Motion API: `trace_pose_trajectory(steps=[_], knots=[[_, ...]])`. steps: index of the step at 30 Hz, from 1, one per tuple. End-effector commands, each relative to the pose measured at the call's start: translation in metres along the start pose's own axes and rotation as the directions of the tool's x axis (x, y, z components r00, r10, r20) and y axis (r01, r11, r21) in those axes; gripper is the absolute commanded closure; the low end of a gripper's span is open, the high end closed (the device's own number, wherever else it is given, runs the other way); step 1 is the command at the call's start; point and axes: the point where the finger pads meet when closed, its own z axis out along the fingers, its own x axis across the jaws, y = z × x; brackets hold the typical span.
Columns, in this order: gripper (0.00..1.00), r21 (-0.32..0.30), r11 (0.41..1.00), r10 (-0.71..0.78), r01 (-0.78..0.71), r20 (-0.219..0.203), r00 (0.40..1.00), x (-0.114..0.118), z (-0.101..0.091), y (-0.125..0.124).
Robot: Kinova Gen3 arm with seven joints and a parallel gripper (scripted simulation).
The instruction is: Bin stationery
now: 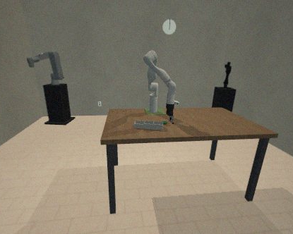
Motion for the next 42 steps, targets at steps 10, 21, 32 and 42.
trace_pose_trajectory(steps=[10,21,32,42], knots=[[0.68,0.001,1.0,-0.003,0.003,0.001,1.0,-0.0002,0.0003,-0.0011],[0.68,0.001,1.0,-0.003,0.003,0.001,1.0,-0.0002,0.0003,-0.0011],[0.68,0.001,1.0,-0.003,0.003,0.001,1.0,-0.0002,0.0003,-0.0011],[0.68,0.001,1.0,-0.003,0.003,0.001,1.0,-0.0002,-0.003,-0.0011]])
